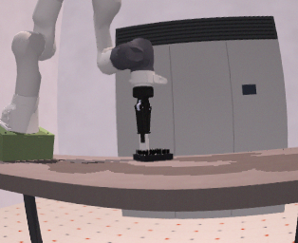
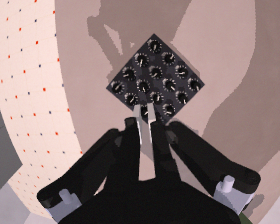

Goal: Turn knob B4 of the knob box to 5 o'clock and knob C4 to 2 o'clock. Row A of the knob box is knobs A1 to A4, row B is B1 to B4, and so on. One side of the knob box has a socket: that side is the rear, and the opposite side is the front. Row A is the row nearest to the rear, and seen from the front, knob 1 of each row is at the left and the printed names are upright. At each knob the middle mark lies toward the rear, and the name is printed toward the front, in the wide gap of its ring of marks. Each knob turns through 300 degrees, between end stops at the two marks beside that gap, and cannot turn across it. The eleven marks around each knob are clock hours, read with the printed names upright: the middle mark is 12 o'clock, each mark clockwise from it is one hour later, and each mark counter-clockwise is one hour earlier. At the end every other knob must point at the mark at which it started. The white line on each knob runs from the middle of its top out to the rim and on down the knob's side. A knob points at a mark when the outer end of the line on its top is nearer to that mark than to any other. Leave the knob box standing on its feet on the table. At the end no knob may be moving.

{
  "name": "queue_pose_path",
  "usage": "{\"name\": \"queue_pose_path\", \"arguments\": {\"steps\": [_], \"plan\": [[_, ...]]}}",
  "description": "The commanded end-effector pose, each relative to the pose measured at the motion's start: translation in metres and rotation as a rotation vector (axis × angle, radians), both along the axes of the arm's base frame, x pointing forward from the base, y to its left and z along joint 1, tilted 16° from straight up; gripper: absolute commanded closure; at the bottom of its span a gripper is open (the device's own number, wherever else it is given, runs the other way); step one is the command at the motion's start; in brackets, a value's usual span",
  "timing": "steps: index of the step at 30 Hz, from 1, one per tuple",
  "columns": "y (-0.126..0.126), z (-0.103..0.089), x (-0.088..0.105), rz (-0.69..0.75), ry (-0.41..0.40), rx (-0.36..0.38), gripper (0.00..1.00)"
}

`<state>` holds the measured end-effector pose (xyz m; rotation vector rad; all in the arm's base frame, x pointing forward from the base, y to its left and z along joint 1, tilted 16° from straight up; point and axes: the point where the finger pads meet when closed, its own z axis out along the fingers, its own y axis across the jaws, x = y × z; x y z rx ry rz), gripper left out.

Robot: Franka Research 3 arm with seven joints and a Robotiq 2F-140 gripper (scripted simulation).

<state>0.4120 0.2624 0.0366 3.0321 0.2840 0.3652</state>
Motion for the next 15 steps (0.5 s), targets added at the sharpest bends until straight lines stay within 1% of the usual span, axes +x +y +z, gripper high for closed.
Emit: {"name": "queue_pose_path", "arguments": {"steps": [1,13,15], "plan": [[0.0008,-0.0001,0.0000,-0.150,-0.029,0.034,0.95],[0.0008,-0.0001,0.0000,-0.319,-0.039,0.078,0.95],[0.0008,-0.0001,0.0000,-0.319,-0.039,0.078,0.95]]}}
